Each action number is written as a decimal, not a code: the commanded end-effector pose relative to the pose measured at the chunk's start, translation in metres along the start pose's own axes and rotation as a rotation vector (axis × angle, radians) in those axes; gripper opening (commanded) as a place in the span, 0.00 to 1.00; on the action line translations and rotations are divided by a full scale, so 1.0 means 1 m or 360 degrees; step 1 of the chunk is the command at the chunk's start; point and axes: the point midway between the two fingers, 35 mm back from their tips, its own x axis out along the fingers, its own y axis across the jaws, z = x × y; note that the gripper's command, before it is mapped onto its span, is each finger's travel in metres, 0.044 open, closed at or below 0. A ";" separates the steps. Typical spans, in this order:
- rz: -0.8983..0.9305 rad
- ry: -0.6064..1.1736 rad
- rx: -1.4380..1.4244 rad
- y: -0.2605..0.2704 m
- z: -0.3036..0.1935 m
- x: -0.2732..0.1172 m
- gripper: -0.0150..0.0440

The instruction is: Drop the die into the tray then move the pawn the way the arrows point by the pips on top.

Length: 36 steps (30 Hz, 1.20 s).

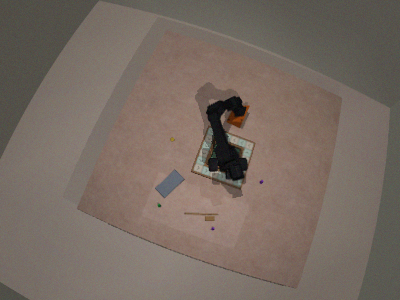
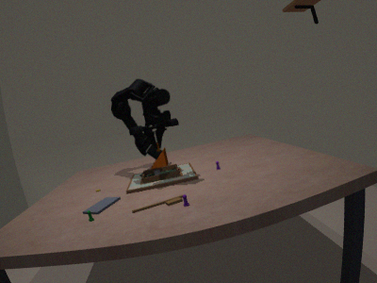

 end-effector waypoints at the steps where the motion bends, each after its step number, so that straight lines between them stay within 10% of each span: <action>1: 0.0009 0.0005 0.0007 0.000 -0.001 -0.005 0.25; 36: 0.0050 0.0014 0.0075 0.120 -0.074 0.034 0.25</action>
